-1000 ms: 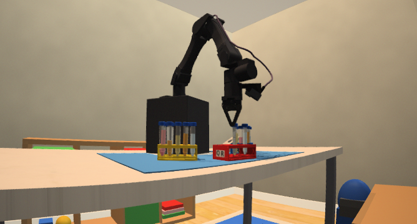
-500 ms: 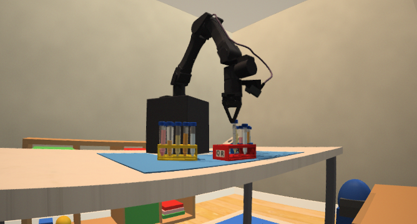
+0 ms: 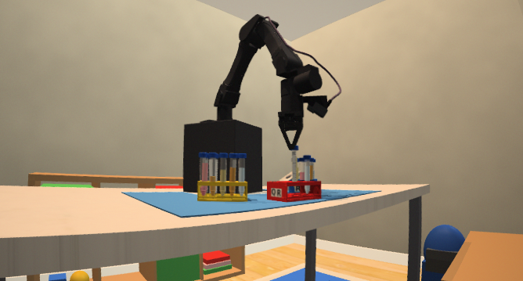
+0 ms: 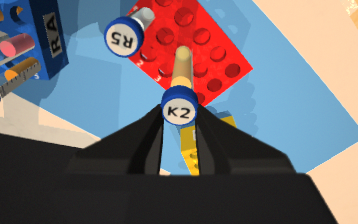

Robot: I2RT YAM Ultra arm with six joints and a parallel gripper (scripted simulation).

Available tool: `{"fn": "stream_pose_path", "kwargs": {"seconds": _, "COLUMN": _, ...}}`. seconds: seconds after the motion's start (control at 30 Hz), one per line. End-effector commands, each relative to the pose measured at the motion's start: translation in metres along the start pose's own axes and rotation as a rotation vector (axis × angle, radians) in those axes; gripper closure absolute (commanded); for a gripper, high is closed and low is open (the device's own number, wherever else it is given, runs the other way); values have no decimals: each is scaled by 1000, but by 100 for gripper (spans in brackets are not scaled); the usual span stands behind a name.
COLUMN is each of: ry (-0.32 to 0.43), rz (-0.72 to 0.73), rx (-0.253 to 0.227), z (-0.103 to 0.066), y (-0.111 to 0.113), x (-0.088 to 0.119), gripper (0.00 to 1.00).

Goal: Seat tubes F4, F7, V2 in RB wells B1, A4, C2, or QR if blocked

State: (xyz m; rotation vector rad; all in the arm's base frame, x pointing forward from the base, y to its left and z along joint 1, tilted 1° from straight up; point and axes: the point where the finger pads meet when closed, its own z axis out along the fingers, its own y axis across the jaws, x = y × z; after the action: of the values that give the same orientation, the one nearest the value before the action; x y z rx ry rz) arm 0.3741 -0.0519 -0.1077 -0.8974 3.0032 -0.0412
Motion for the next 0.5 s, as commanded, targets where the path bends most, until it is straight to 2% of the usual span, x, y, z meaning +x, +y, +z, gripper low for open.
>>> {"fn": "stream_pose_path", "kwargs": {"seconds": 0.0, "ry": -22, "rz": 1, "rx": 6, "z": -15, "y": -6, "x": -4, "gripper": 100}}
{"fn": "stream_pose_path", "kwargs": {"seconds": 0.3, "ry": -15, "rz": 3, "rx": 0, "z": -20, "y": -5, "x": 1, "gripper": 100}}
{"fn": "stream_pose_path", "kwargs": {"seconds": 0.47, "ry": -28, "rz": 4, "rx": 12, "z": -29, "y": -10, "x": -4, "gripper": 100}}
